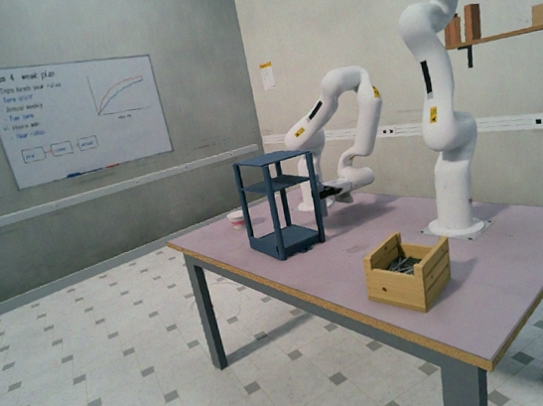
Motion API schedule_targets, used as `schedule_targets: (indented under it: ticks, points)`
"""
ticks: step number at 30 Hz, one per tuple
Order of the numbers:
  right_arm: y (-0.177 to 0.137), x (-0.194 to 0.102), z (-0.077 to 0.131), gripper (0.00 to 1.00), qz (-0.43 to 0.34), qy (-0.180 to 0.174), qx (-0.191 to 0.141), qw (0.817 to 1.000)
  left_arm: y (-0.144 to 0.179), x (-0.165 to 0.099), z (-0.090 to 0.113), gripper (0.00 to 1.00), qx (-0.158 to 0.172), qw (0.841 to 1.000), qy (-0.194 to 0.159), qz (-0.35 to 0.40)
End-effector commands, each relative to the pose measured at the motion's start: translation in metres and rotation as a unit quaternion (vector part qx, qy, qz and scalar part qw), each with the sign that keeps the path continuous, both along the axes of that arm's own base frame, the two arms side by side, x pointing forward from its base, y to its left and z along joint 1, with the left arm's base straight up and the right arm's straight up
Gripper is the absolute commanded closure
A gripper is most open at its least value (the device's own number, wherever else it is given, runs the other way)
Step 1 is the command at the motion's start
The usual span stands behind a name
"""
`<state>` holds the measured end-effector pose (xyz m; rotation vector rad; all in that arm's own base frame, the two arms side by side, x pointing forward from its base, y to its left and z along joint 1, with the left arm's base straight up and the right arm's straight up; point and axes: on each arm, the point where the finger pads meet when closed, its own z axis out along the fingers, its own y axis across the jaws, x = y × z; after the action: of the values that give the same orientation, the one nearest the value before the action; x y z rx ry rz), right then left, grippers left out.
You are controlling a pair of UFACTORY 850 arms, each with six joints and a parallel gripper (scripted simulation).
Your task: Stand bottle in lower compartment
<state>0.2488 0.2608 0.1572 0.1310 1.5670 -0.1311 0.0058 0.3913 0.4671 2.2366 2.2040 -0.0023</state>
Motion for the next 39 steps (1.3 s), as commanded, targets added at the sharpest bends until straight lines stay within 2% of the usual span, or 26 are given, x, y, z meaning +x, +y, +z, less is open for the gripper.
schedule_targets:
  ticks: [1, 18, 39]
  points:
    - [0.000, 0.000, 0.000, 1.00, 0.000, 0.000, 0.000, 1.000, 0.000, 0.000, 0.001, 0.00, 0.001, 1.000, 0.000, 0.000]
    - [-0.001, 0.009, 0.000, 1.00, 0.000, 0.000, 0.000, 1.000, 0.000, 0.000, 0.001, 0.00, 0.001, 1.000, 0.000, 0.000]
    - [-0.008, 0.051, 0.000, 1.00, 0.000, 0.000, 0.000, 1.000, 0.000, 0.000, 0.001, 0.00, 0.001, 1.000, 0.000, 0.000]
